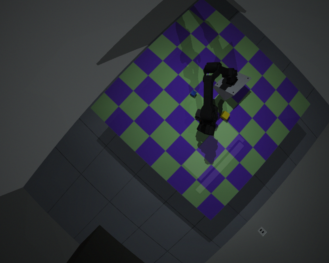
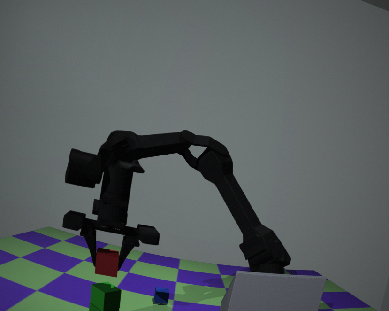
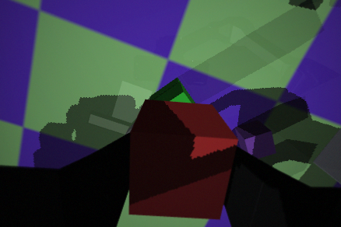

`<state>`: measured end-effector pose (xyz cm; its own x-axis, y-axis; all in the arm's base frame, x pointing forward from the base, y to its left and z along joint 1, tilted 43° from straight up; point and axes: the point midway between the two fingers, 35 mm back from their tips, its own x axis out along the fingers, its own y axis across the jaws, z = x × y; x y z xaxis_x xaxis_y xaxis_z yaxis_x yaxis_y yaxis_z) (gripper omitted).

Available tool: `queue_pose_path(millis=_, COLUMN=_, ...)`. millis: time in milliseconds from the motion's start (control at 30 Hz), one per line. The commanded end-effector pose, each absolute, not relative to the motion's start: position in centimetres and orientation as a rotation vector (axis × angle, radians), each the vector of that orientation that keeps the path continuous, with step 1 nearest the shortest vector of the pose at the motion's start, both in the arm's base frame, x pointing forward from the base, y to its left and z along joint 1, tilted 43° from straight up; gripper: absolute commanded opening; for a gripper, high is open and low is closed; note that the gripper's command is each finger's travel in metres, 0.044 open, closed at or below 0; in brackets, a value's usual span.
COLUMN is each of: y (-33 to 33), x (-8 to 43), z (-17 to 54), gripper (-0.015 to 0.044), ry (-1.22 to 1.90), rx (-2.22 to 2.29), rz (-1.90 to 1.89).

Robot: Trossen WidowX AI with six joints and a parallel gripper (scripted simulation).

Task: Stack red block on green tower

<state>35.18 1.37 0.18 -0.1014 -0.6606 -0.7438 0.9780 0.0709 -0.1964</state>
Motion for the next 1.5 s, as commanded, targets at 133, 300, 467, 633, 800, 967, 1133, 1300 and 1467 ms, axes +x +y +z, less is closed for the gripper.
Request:
queue_pose_path(millis=133, y=2.0, x=34.6, z=-0.5, gripper=0.0, ry=0.829, rx=0.504, rz=-1.486)
queue_pose_path(millis=300, y=1.0, x=34.5, z=-1.6, gripper=0.0, ry=0.828, rx=0.504, rz=-1.486)
queue_pose_path(millis=467, y=0.0, x=34.3, z=-2.7, gripper=0.0, ry=0.828, rx=0.504, rz=-1.486)
queue_pose_path(millis=633, y=0.0, x=34.3, z=-2.6, gripper=0.0, ry=0.828, rx=0.504, rz=-1.486)
queue_pose_path(millis=800, y=0.0, x=34.3, z=-2.7, gripper=0.0, ry=0.828, rx=0.504, rz=-1.486)
queue_pose_path(millis=967, y=0.0, x=34.3, z=-2.7, gripper=0.0, ry=0.828, rx=0.504, rz=-1.486)
queue_pose_path(millis=1133, y=0.0, x=34.3, z=-2.7, gripper=0.0, ry=0.828, rx=0.504, rz=-1.486)
queue_pose_path(millis=1300, y=-0.1, x=34.3, z=-2.7, gripper=0.0, ry=0.828, rx=0.504, rz=-1.486)
queue_pose_path(millis=1467, y=-0.1, x=34.3, z=-2.7, gripper=0.0, ry=0.828, rx=0.504, rz=-1.486)
